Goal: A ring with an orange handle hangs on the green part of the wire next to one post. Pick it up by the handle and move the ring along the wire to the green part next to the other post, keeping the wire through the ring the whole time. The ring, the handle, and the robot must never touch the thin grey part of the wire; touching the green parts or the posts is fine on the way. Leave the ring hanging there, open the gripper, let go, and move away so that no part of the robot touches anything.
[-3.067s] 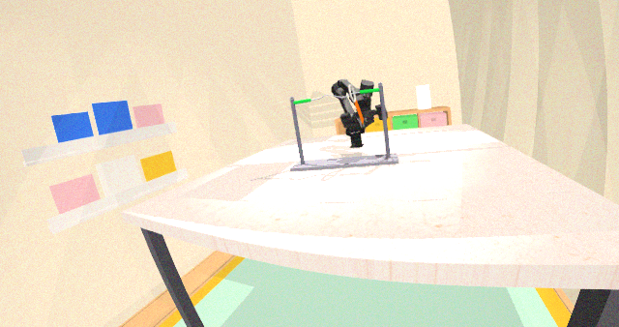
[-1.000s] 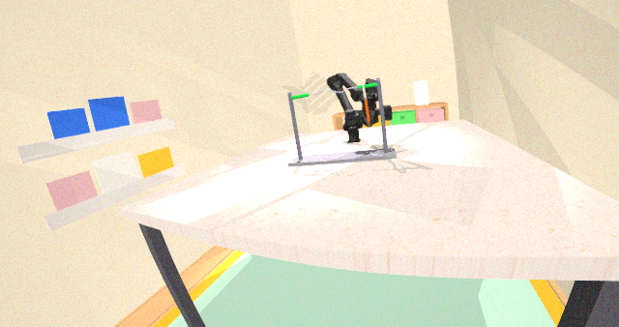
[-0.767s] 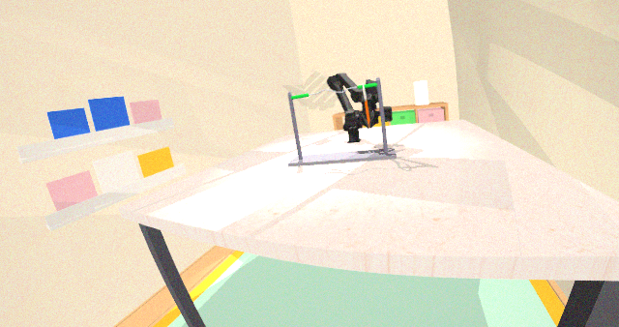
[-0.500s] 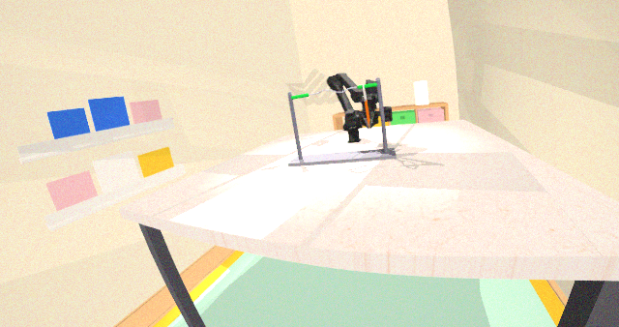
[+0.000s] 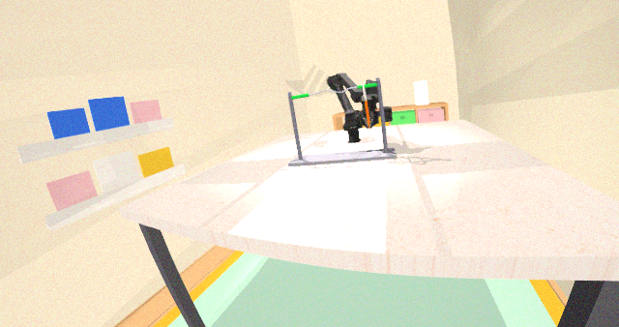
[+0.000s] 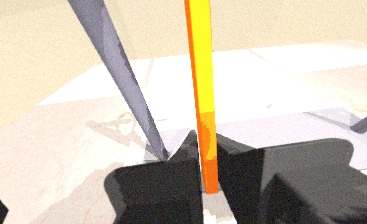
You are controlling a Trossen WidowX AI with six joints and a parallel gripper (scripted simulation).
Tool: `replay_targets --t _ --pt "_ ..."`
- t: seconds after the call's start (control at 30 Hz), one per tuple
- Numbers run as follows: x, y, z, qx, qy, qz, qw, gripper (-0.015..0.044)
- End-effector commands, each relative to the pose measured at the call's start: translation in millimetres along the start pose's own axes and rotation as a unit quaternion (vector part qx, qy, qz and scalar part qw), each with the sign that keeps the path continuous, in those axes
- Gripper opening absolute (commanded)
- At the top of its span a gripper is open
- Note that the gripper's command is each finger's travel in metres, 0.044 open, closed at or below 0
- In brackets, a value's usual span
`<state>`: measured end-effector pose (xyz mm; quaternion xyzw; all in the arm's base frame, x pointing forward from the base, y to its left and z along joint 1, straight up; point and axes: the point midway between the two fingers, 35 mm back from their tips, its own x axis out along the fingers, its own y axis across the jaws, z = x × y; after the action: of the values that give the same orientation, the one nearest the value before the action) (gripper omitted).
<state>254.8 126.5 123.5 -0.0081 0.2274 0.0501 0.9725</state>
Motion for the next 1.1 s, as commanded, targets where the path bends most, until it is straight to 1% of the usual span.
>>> replay_targets --t 0.0,0.07,0.63,1.07 --pt "0 0 0 0.000 0.000 0.000 1.000 0.0113" --pt "-1 0 0 0.000 0.000 0.000 1.000 0.0160" --pt "-48 0 -1 0.002 0.002 -0.001 1.000 0.0160" --pt "-50 0 -1 0.002 0.001 -0.001 1.000 0.0160"
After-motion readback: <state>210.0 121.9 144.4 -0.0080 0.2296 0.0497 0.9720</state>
